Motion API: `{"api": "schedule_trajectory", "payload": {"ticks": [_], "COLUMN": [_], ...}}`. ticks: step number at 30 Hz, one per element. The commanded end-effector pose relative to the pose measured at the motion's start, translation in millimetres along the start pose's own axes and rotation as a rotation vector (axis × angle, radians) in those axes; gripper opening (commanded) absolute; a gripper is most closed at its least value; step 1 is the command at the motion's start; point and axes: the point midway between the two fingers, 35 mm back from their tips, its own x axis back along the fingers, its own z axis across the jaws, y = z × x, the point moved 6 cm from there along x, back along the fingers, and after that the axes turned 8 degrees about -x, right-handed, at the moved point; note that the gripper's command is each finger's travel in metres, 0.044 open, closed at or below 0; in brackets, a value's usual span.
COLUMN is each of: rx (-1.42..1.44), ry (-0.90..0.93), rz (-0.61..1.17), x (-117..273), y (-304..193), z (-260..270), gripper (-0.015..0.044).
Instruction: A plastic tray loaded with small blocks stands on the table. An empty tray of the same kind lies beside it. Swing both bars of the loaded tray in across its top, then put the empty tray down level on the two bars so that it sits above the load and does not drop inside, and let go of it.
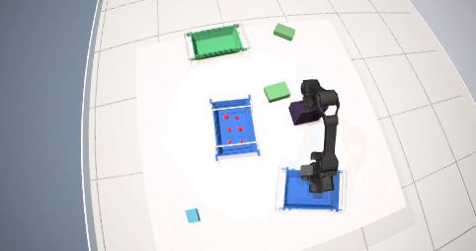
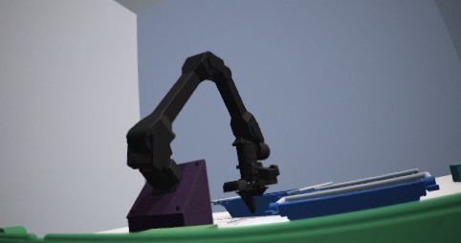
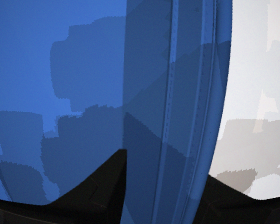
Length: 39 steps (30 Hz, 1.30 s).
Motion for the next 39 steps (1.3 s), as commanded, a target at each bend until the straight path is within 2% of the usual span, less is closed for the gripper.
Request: {"api": "schedule_trajectory", "payload": {"ticks": [1,10,19,39], "rx": [0.002,0.002,0.002,0.003], "ry": [-0.011,-0.010,-0.010,-0.009], "rz": [-0.003,-0.002,-0.002,-0.001], "x": [7,74,87,176], "y": [1,0,-1,-5], "z": [-1,0,2,16], "gripper": [0.0008,0.0000,0.0000,0.0000]}}
